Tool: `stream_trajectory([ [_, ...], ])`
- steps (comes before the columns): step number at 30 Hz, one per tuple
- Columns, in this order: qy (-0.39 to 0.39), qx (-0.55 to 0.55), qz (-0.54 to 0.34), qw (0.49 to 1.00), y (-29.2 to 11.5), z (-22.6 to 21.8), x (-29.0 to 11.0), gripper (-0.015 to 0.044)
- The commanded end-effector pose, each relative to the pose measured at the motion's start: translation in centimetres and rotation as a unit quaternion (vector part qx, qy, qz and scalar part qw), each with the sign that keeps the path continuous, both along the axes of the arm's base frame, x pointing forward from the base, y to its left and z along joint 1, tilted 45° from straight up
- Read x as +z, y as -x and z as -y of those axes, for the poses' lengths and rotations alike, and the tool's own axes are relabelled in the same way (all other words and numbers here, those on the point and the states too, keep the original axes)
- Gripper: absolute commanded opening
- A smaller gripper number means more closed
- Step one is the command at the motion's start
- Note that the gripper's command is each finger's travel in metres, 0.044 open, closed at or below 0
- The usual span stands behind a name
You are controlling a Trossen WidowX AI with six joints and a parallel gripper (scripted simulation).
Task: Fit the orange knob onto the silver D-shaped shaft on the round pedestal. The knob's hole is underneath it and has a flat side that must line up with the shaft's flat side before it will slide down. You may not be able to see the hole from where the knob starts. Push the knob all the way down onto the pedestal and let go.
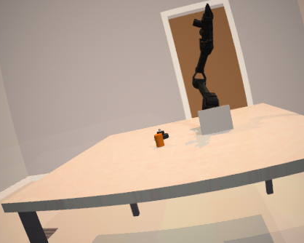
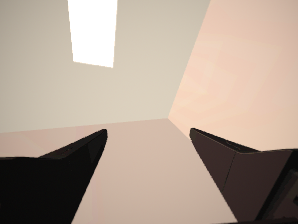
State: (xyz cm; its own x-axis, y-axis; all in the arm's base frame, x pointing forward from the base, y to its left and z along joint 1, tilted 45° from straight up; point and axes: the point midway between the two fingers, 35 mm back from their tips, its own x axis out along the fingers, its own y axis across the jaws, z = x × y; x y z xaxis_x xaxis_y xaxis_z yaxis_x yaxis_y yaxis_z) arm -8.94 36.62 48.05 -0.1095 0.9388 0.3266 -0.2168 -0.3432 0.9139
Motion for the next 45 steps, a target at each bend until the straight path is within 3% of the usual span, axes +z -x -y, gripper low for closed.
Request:
stream_trajectory([
  [1,0.068,-0.056,0.032,0.996,-2.6,-3.4,-3.7,0.044],
  [6,0.171,-0.133,0.073,0.973,-7.6,-6.9,-9.3,0.044],
  [16,0.316,-0.209,0.082,0.922,-15.3,-8.4,-17.9,0.044],
  [23,0.48,-0.277,0.105,0.826,-23.3,-7.1,-26.6,0.044],
  [34,0.727,-0.307,0.095,0.607,-33.8,2.2,-38.8,0.044],
  [45,0.923,-0.196,0.021,0.331,-38.4,17.7,-46.8,0.044],
])
